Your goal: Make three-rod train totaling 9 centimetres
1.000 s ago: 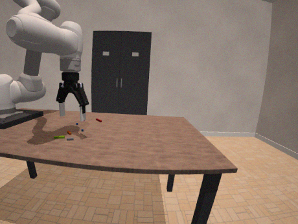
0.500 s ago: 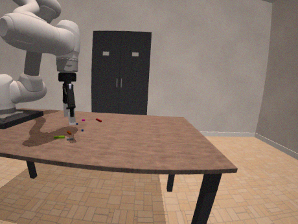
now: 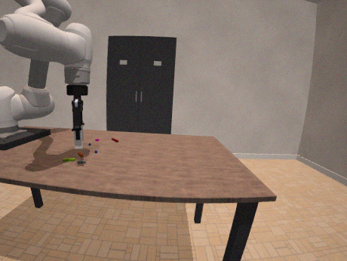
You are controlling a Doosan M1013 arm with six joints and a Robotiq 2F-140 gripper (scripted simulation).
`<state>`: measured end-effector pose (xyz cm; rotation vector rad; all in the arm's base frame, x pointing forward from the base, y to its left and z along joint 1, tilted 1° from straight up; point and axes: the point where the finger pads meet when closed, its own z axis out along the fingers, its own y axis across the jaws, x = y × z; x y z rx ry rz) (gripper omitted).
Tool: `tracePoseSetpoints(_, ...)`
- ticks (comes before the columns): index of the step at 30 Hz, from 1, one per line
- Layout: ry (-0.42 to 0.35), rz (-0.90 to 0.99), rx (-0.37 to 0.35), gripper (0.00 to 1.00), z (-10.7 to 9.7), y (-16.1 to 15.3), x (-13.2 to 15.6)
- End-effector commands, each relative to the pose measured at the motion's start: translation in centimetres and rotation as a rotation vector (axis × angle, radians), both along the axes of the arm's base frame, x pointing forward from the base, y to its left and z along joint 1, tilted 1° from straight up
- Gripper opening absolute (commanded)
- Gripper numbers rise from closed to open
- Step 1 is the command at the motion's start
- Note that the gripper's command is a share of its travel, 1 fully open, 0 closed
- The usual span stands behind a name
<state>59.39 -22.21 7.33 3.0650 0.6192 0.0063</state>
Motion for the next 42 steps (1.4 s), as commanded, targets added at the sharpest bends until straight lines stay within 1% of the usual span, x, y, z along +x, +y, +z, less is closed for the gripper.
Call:
tracePoseSetpoints(1, 0.000, 0.000, 0.000, 0.15, 0.01, 0.00, 0.00)
tracePoseSetpoints(33, 0.000, 0.000, 0.000, 0.15, 0.00, 0.00, 0.00)
tracePoseSetpoints(42, 0.000, 0.000, 0.000, 0.15, -0.38, 0.00, 0.00)
